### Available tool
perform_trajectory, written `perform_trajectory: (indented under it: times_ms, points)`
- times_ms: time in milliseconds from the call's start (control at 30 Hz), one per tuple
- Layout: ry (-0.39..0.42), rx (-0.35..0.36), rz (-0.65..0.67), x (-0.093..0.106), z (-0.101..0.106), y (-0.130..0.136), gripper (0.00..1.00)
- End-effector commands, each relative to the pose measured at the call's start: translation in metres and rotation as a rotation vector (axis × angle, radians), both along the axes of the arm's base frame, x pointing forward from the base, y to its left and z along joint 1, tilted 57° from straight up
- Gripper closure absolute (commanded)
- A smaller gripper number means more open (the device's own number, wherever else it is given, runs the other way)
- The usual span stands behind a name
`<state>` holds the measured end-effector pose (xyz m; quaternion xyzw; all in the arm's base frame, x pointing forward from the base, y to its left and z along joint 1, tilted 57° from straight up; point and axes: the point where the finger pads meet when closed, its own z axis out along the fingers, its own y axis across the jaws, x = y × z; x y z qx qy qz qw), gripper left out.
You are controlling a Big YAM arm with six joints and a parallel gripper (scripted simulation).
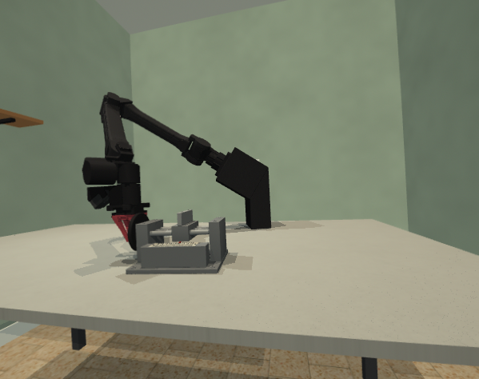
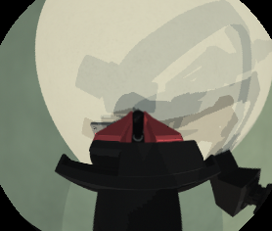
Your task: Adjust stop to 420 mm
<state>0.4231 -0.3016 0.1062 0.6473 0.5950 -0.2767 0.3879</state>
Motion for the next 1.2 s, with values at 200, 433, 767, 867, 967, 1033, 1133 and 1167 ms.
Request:
perform_trajectory:
  times_ms: [200,433,767,867,967,1033,1133,1167]
  points:
    - [-0.008,-0.010,-0.013,0.006,0.001,-0.014,0.94]
    - [-0.007,-0.009,-0.011,0.017,-0.001,-0.020,0.94]
    - [-0.007,-0.008,-0.013,0.020,-0.002,-0.022,0.94]
    - [0.002,0.000,-0.021,0.022,-0.004,-0.021,0.94]
    - [-0.002,-0.001,-0.015,0.032,-0.003,-0.017,0.94]
    - [-0.002,-0.002,-0.010,0.037,-0.002,-0.016,0.94]
    - [-0.007,-0.004,-0.016,0.037,-0.001,-0.021,0.94]
    - [-0.008,-0.005,-0.020,0.036,-0.001,-0.023,0.94]
